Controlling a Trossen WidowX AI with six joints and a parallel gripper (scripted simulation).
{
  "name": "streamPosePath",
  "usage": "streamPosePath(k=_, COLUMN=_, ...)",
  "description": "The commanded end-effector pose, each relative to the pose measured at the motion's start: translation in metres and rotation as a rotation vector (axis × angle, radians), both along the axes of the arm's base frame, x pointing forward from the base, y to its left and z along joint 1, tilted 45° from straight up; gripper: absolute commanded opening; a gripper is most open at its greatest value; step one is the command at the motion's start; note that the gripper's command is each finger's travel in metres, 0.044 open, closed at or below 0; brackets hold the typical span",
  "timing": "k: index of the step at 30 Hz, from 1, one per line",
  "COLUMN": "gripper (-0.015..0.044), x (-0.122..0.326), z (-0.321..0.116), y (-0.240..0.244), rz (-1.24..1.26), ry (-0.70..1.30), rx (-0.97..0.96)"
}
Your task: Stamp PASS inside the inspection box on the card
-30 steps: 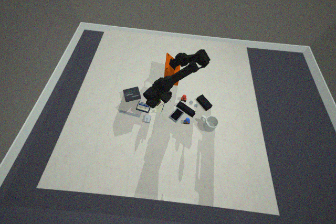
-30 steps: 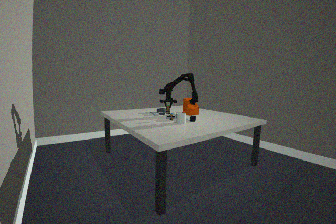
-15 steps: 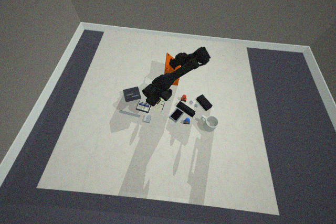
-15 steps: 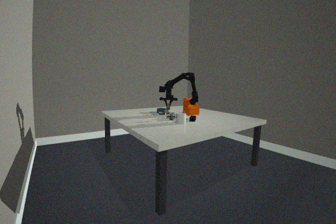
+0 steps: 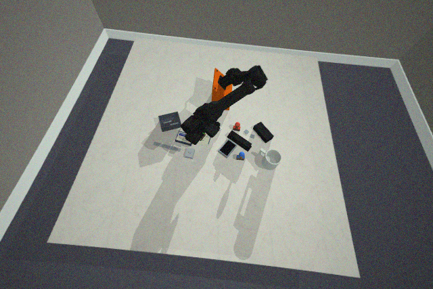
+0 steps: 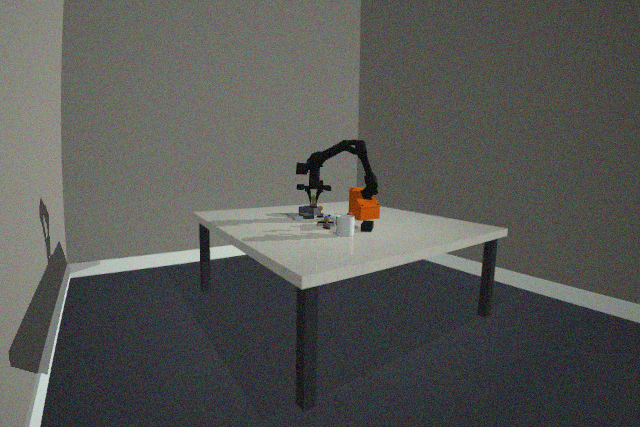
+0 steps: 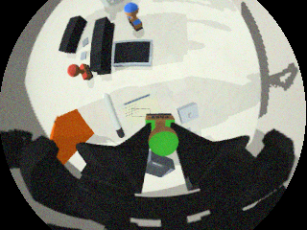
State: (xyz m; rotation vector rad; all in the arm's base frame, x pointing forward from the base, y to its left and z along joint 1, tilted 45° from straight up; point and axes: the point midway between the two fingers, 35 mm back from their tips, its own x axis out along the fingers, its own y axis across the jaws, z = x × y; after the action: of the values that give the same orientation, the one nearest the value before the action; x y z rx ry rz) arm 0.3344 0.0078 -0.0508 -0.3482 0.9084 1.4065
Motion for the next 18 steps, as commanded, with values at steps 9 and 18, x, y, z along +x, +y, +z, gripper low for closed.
streamPosePath(k=9, gripper=0.0, x=0.039, z=0.0, y=0.007, rz=-0.001, ry=0.003, rx=0.005)
streamPosePath(k=18, gripper=0.0, x=0.062, z=0.0, y=0.014, rz=0.0, ry=0.001, rx=0.007)
